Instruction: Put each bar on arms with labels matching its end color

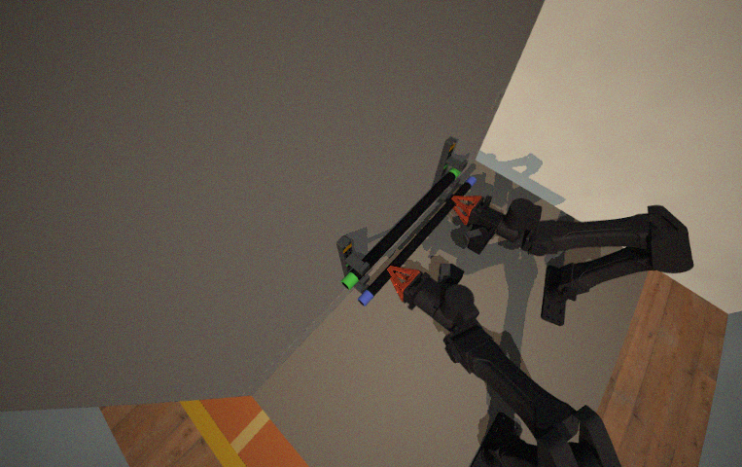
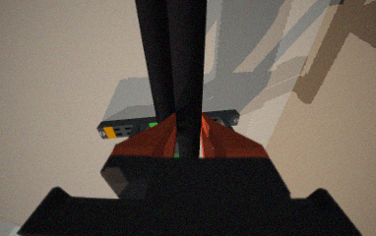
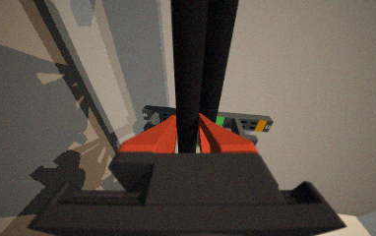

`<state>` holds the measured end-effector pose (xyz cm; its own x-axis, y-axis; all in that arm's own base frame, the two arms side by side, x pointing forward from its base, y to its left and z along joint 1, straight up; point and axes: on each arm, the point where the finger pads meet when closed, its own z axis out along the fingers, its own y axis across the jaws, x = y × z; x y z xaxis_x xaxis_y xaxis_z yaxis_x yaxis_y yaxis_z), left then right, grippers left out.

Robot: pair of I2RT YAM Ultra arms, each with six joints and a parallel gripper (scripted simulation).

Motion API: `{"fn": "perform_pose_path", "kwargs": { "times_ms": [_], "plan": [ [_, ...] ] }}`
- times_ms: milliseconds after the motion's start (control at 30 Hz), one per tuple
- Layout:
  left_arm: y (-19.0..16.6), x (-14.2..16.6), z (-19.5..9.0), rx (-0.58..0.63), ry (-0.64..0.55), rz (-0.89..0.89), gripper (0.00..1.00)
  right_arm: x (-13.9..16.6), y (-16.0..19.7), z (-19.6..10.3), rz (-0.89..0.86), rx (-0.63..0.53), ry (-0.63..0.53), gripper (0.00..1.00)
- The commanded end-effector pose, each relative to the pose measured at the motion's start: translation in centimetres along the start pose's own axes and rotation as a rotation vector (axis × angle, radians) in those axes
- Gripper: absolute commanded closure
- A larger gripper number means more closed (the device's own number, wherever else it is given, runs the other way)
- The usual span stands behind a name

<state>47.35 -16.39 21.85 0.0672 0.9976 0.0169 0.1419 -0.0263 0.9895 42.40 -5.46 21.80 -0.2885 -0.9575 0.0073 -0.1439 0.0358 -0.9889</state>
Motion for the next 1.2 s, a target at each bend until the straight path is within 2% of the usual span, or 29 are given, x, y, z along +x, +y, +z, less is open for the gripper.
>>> {"fn": "perform_pose_path", "kwargs": {
  "times_ms": [0,500,1167],
  "plan": [
    [3.9,0.4,-0.2,-0.145,0.019,-0.015,1.0,0.3,-3.9,-0.2,0.009,0.149,0.022,1.0],
    [1.3,0.4,0.2,-0.146,0.019,-0.015,1.0,0.3,-1.4,0.2,0.009,0.149,0.022,1.0],
    [1.4,0.4,1.6,-0.146,0.019,-0.015,1.0,0.3,-1.5,1.6,0.009,0.149,0.022,1.0]
  ]
}}
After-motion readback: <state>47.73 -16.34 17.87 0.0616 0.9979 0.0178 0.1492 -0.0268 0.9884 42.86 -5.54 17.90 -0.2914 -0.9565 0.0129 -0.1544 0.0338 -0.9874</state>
